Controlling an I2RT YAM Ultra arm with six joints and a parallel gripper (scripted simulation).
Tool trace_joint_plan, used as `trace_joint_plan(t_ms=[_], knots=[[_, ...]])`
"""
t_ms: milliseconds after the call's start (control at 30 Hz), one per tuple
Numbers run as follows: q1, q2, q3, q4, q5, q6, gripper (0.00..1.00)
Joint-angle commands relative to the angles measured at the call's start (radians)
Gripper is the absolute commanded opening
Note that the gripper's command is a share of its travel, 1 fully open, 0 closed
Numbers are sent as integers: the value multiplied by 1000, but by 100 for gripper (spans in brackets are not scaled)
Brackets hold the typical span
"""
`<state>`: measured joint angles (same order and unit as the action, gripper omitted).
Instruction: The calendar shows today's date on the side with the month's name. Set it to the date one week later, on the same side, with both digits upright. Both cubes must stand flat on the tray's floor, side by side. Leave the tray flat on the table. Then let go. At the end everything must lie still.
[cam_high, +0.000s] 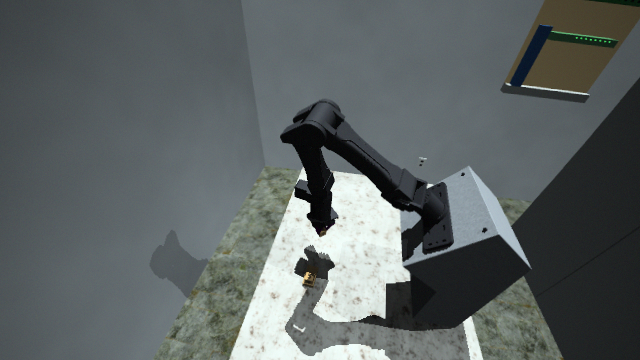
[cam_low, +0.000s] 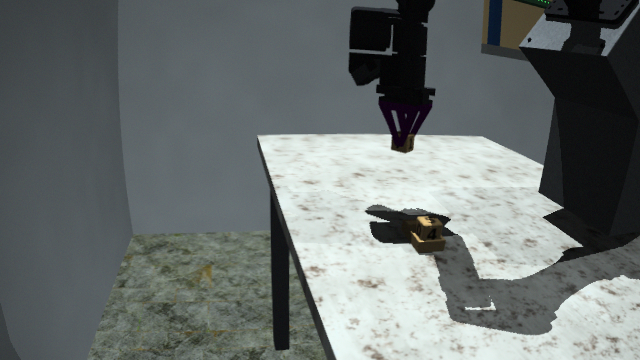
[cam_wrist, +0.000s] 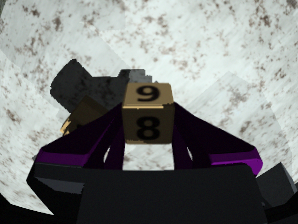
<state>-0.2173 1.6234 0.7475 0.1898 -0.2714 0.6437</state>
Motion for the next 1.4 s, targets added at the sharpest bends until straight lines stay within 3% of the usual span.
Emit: trace_joint_plan(t_ms=[0,167,233,667,767,800,1233,1333,1367], knots=[[17,-10,-1,-6,37,-180,26],[34,-14,-3,-8,51,-259,26],[61,-20,-5,-10,71,-378,26],[155,-41,-13,-17,145,-803,26],[158,-42,-13,-18,148,-820,26],[178,-46,-15,-19,163,-908,26],[271,-68,-22,-27,236,-1331,26],[274,-68,-23,-27,238,-1341,26],[292,-72,-24,-28,252,-1422,26]])
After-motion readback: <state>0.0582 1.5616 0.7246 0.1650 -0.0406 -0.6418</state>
